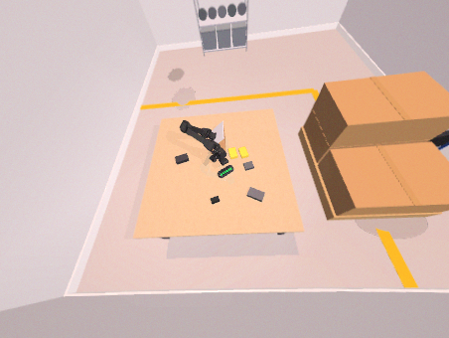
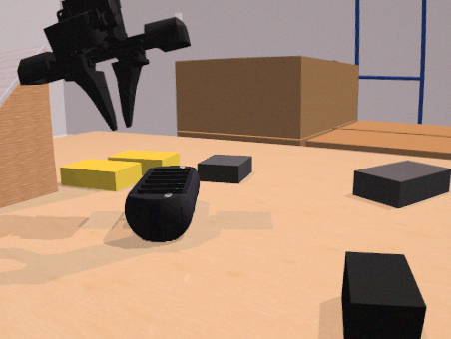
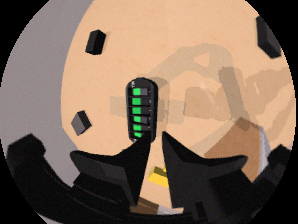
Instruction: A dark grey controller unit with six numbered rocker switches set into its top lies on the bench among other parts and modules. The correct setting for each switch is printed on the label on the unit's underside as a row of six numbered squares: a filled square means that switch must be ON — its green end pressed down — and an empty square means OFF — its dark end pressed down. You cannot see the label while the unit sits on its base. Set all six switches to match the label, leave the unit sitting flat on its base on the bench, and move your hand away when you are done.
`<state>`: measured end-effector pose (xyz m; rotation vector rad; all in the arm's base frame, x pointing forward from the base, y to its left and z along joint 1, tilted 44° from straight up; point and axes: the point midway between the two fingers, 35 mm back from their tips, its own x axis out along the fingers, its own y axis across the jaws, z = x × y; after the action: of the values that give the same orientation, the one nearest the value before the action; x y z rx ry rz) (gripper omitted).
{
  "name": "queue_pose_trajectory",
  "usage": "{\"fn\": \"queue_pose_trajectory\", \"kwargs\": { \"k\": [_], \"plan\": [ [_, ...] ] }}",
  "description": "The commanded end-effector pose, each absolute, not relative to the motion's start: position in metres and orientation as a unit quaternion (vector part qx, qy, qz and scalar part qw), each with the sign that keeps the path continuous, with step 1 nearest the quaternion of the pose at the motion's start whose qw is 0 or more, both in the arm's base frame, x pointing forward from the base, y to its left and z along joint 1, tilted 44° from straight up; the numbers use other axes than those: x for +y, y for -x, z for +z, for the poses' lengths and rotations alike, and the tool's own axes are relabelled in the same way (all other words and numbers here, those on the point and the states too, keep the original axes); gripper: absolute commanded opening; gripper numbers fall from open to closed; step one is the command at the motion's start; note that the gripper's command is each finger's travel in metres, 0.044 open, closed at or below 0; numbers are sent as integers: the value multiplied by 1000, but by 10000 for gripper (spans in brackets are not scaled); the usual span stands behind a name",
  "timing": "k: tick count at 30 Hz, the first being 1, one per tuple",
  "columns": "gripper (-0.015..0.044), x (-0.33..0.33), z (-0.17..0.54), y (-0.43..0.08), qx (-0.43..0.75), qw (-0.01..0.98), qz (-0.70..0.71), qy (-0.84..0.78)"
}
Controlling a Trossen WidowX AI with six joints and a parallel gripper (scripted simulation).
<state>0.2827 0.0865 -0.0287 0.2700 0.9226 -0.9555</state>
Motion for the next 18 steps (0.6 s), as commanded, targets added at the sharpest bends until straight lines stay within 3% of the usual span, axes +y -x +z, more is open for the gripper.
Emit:
{"fn": "queue_pose_trajectory", "kwargs": {
  "k": [1,12,14,18],
  "plan": [
    [157,86,-29,-283,427,779,-442,-125],
    [440,86,-29,-283,427,779,-442,-125],
    [440,86,-29,-283,427,779,-442,-125],
    [335,115,-1,-282,428,779,-441,-126]
  ]
}}
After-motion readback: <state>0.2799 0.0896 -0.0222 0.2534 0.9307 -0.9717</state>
